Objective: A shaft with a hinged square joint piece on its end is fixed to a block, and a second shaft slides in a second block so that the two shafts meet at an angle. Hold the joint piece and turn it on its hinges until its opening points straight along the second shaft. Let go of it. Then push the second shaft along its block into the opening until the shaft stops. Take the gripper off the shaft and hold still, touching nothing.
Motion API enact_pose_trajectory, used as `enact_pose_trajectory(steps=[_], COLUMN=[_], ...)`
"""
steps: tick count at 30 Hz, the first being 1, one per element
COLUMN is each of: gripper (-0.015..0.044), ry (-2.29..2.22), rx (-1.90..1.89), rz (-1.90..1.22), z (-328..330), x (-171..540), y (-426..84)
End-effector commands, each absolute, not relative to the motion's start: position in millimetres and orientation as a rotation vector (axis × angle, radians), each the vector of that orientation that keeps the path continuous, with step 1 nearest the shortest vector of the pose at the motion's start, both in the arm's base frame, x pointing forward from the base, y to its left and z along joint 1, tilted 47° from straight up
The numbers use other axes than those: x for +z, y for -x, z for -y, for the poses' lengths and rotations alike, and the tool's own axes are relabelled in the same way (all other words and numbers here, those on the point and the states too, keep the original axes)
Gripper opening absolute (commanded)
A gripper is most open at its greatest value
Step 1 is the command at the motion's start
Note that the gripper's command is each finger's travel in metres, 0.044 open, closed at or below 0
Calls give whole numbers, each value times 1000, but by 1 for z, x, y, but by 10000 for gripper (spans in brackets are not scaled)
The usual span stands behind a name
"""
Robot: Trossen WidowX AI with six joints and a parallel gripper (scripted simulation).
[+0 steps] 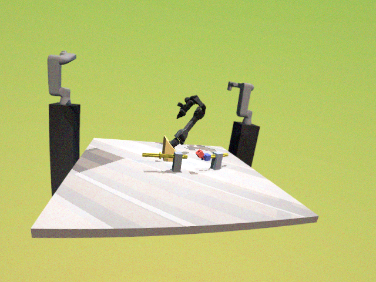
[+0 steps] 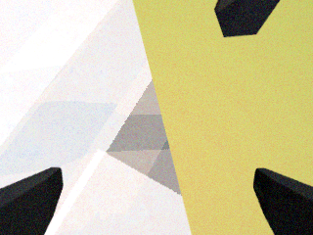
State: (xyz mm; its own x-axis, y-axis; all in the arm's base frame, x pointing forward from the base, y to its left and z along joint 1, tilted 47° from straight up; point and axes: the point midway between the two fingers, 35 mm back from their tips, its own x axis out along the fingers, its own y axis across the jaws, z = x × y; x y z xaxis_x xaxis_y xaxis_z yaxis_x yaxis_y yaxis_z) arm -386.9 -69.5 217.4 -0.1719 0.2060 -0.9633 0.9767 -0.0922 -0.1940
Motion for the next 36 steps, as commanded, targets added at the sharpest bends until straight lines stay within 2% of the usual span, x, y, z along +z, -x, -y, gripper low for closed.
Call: enact_pose_trajectory(steps=[1,10,19,28,36], gripper=[440,440,440,440,440], ry=[-1223,-1014,-899,-832,-807], rx=[-1254,-1075,-846,-581,-323], rz=[-1431,-1371,-1310,-1273,-1275], z=[137,247,314,328,292], x=[210,197,184,174,168], y=[360,272,150,12,-107])
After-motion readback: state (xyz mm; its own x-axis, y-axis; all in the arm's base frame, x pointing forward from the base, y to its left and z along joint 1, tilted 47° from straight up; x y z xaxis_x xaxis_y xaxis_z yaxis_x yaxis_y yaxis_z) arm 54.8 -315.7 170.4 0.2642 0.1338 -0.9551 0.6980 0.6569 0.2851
